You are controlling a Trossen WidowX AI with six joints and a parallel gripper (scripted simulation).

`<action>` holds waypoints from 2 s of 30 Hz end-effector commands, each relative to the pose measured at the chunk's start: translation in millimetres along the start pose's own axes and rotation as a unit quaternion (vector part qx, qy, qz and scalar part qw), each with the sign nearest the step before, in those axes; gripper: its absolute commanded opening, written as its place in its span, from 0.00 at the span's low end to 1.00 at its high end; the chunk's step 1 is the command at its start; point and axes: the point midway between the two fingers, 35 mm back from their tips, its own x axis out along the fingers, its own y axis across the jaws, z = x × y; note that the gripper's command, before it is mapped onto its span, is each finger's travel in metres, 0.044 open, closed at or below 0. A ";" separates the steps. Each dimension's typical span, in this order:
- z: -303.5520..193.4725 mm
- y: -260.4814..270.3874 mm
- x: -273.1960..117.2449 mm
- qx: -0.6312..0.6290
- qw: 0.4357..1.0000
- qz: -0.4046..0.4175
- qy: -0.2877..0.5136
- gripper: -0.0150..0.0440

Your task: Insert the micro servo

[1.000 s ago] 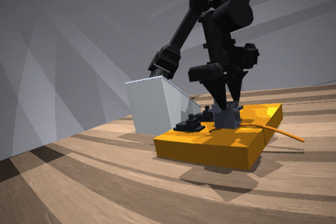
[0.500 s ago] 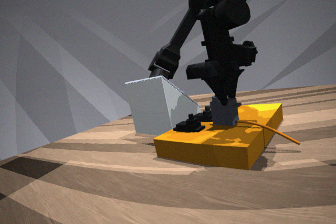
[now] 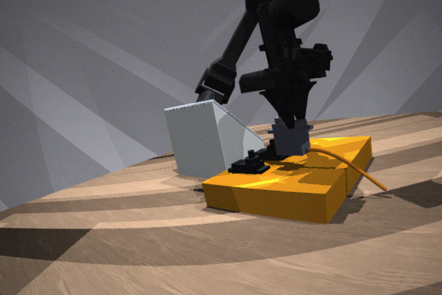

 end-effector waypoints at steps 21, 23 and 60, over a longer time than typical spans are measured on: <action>-11.8 3.2 -3.1 -0.003 1.000 -0.004 -0.002 0.25; -13.2 3.4 -3.1 -0.003 1.000 -0.004 -0.002 0.25; -36.2 9.3 -2.8 -0.002 1.000 -0.004 -0.001 0.25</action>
